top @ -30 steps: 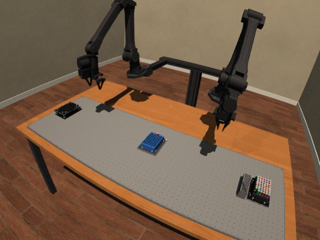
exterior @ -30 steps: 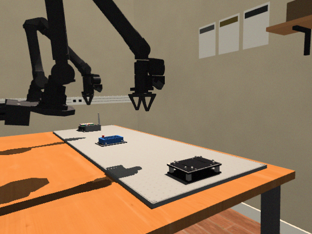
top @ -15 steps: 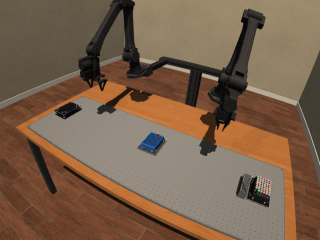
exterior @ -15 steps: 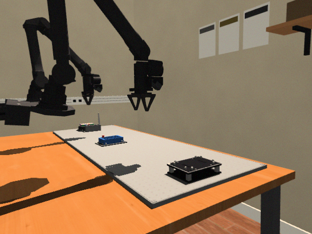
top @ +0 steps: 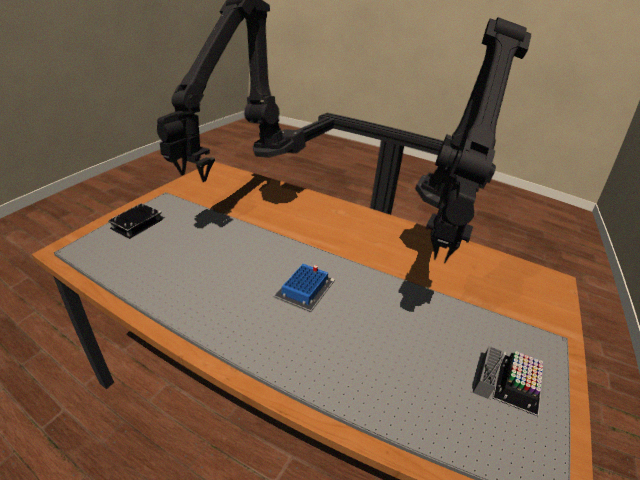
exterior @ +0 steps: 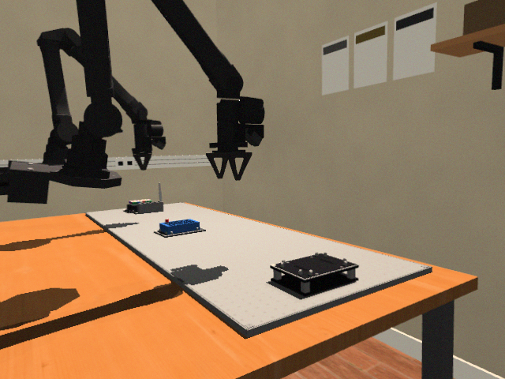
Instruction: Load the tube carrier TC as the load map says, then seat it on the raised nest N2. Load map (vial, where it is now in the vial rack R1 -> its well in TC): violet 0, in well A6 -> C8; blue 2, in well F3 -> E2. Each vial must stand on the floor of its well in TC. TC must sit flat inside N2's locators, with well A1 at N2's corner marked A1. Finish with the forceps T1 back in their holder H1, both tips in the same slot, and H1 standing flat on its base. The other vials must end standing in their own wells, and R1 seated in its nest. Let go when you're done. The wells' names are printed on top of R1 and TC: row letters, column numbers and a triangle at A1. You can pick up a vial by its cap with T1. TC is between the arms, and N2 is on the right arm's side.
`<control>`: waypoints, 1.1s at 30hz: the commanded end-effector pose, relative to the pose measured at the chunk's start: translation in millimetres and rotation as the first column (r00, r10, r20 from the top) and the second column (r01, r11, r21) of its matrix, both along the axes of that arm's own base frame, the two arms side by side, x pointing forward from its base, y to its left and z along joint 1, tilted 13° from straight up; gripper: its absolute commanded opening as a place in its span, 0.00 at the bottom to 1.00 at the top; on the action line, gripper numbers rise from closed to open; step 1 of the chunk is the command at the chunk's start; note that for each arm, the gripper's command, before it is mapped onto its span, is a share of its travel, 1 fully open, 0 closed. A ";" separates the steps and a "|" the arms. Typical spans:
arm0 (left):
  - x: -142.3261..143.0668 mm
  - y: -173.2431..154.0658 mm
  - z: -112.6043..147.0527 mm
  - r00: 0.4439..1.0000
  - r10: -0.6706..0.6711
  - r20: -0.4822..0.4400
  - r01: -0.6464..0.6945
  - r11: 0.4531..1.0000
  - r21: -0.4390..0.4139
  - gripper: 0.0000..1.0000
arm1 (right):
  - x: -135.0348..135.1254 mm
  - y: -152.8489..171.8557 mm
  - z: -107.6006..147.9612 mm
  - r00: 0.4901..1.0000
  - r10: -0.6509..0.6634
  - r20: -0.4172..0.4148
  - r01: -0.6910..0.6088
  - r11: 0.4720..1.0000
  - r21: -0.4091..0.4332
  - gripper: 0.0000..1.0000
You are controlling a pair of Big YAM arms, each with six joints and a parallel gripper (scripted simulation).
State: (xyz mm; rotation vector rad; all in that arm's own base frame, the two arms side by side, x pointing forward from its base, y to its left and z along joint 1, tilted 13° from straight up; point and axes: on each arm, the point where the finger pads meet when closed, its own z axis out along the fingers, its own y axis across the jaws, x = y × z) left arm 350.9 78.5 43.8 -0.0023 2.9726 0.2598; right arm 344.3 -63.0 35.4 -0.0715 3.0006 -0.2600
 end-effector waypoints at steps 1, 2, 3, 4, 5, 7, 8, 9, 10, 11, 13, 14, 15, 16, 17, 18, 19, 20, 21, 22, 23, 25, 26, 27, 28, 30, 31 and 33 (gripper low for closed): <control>-3.1 1.3 0.4 1.000 -0.003 -0.014 0.003 1.000 -0.002 0.24 | 30.7 -4.8 24.5 0.996 -0.019 0.082 0.019 1.000 -0.007 1.00; -3.1 1.3 0.4 1.000 -0.003 -0.014 0.003 1.000 -0.002 0.24 | 30.7 -4.8 24.5 0.996 -0.019 0.082 0.019 1.000 -0.007 1.00; -3.1 1.3 0.4 1.000 -0.003 -0.014 0.003 1.000 -0.002 0.24 | 30.7 -4.8 24.5 0.996 -0.019 0.082 0.019 1.000 -0.007 1.00; -3.1 1.3 0.4 1.000 -0.003 -0.014 0.003 1.000 -0.002 0.24 | 30.7 -4.8 24.5 0.996 -0.019 0.082 0.019 1.000 -0.007 1.00; -3.1 1.3 0.4 1.000 -0.003 -0.014 0.003 1.000 -0.002 0.24 | 30.7 -4.8 24.5 0.996 -0.019 0.082 0.019 1.000 -0.007 1.00; -3.1 1.3 0.4 1.000 -0.003 -0.014 0.003 1.000 -0.002 0.24 | 30.7 -4.8 24.5 0.996 -0.019 0.082 0.019 1.000 -0.007 1.00; -3.1 1.3 0.4 1.000 -0.003 -0.014 0.003 1.000 -0.002 0.24 | 30.7 -4.8 24.5 0.996 -0.019 0.082 0.019 1.000 -0.007 1.00; -3.1 1.3 0.4 1.000 -0.003 -0.014 0.003 1.000 -0.002 0.24 | 30.7 -4.8 24.5 0.996 -0.019 0.082 0.019 1.000 -0.007 1.00; -3.1 1.3 0.4 1.000 -0.003 -0.014 0.003 1.000 -0.002 0.24 | 30.7 -4.8 24.5 0.996 -0.019 0.082 0.019 1.000 -0.007 1.00; -3.1 1.3 0.4 1.000 -0.003 -0.014 0.003 1.000 -0.002 0.24 | 30.7 -4.8 24.5 0.996 -0.019 0.082 0.019 1.000 -0.007 1.00; -3.1 1.3 0.4 1.000 -0.003 -0.014 0.003 1.000 -0.002 0.24 | 30.7 -4.8 24.5 0.996 -0.019 0.082 0.019 1.000 -0.007 1.00; -3.1 1.3 0.4 1.000 -0.003 -0.014 0.003 1.000 -0.002 0.24 | 30.7 -4.8 24.5 0.996 -0.019 0.082 0.019 1.000 -0.007 1.00; -3.1 1.3 0.4 1.000 -0.003 -0.014 0.003 1.000 -0.002 0.24 | 30.7 -4.8 24.5 0.996 -0.019 0.082 0.019 1.000 -0.007 1.00; -3.1 1.3 0.4 1.000 -0.003 -0.014 0.003 1.000 -0.002 0.24 | 30.7 -4.8 24.5 0.996 -0.019 0.082 0.019 1.000 -0.007 1.00; -3.1 1.3 0.4 1.000 -0.003 -0.014 0.003 1.000 -0.002 0.24 | 30.7 -4.8 24.5 0.996 -0.019 0.082 0.019 1.000 -0.007 1.00; -3.1 1.3 0.4 1.000 -0.003 -0.014 0.003 1.000 -0.002 0.24 | 30.7 -4.8 24.5 0.996 -0.019 0.082 0.019 1.000 -0.007 1.00; -3.1 1.3 0.4 1.000 -0.003 -0.014 0.003 1.000 -0.002 0.24 | 30.7 -4.8 24.5 0.996 -0.019 0.082 0.019 1.000 -0.007 1.00; -3.1 1.3 0.4 1.000 -0.003 -0.014 0.003 1.000 -0.002 0.24 | 30.7 -4.8 24.5 0.996 -0.019 0.082 0.019 1.000 -0.007 1.00; -3.1 1.3 0.4 1.000 -0.003 -0.014 0.003 1.000 -0.002 0.24 | 30.7 -4.8 24.5 0.996 -0.019 0.082 0.019 1.000 -0.007 1.00; -3.1 1.3 0.4 1.000 -0.003 -0.014 0.003 1.000 -0.002 0.24 | 30.7 -4.8 24.5 0.996 -0.019 0.082 0.019 1.000 -0.007 1.00; -3.1 1.3 0.4 1.000 -0.003 -0.014 0.003 1.000 -0.002 0.24 | 30.7 -4.8 24.5 0.996 -0.019 0.082 0.019 1.000 -0.007 1.00; 18.7 13.2 9.7 1.000 -0.030 0.009 0.030 1.000 0.006 0.24 | 30.7 -4.8 24.5 0.996 -0.019 0.082 0.019 1.000 -0.007 1.00; 22.1 16.9 9.9 0.999 -0.030 0.014 0.030 1.000 0.008 0.24 | 30.7 -4.8 24.5 0.996 -0.019 0.082 0.019 1.000 -0.007 1.00; 25.5 20.6 10.1 0.999 -0.030 0.018 0.030 1.000 0.009 0.24 | 30.7 -4.8 24.5 0.996 -0.019 0.082 0.019 1.000 -0.007 1.00; 28.8 24.2 10.3 0.999 -0.030 0.022 0.030 1.000 0.010 0.24 | 30.7 -4.8 24.5 0.996 -0.019 0.082 0.019 1.000 -0.007 1.00; 31.9 27.9 10.5 0.999 -0.030 0.026 0.030 0.999 0.011 0.24 | 30.7 -4.8 24.5 0.996 -0.019 0.082 0.019 1.000 -0.007 1.00; 31.9 27.9 10.5 0.999 -0.030 0.026 0.030 0.999 0.011 0.24 | 30.7 -4.8 24.5 0.996 -0.019 0.082 0.019 1.000 -0.007 1.00; 37.1 34.9 10.6 0.999 -0.030 0.029 0.030 0.999 0.013 0.24 | 30.7 -4.8 24.5 0.996 -0.019 0.082 0.019 1.000 -0.007 1.00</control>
